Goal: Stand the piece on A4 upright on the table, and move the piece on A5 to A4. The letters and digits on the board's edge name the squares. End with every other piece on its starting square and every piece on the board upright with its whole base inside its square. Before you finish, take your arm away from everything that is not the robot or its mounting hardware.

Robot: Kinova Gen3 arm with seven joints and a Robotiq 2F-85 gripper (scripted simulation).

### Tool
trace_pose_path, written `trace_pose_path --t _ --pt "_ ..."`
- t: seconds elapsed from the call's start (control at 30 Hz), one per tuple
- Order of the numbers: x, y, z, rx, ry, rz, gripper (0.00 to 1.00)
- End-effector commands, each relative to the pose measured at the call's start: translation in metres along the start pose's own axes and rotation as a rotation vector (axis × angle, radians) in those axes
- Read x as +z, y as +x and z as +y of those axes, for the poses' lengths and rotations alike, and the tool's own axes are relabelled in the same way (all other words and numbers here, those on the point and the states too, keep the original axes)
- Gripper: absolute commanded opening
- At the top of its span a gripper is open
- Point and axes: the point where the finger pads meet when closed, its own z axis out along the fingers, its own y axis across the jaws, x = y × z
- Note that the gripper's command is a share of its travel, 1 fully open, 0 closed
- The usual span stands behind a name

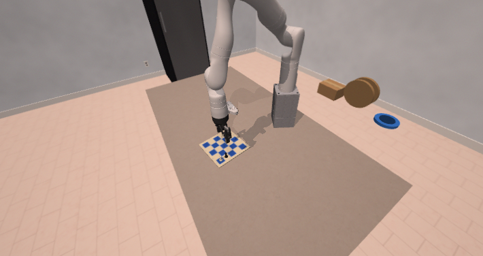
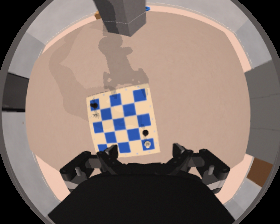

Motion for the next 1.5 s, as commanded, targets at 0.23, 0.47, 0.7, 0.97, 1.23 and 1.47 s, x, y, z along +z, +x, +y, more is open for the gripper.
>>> trace_pose_path --t 0.23,0.47,0.7,0.97,1.23,1.47 --pt "0.009 -0.001 0.000 0.001 0.000 -0.002 1.00" --pt "0.044 0.001 0.000 0.002 -0.001 -0.001 1.00" --pt "0.045 0.001 0.000 0.002 -0.001 -0.001 0.34" --pt "0.045 0.001 0.000 0.002 -0.001 -0.001 0.34" --pt "0.045 0.001 0.000 0.002 -0.001 -0.001 0.34" --pt "0.045 0.001 0.000 0.002 -0.001 -0.001 0.34"
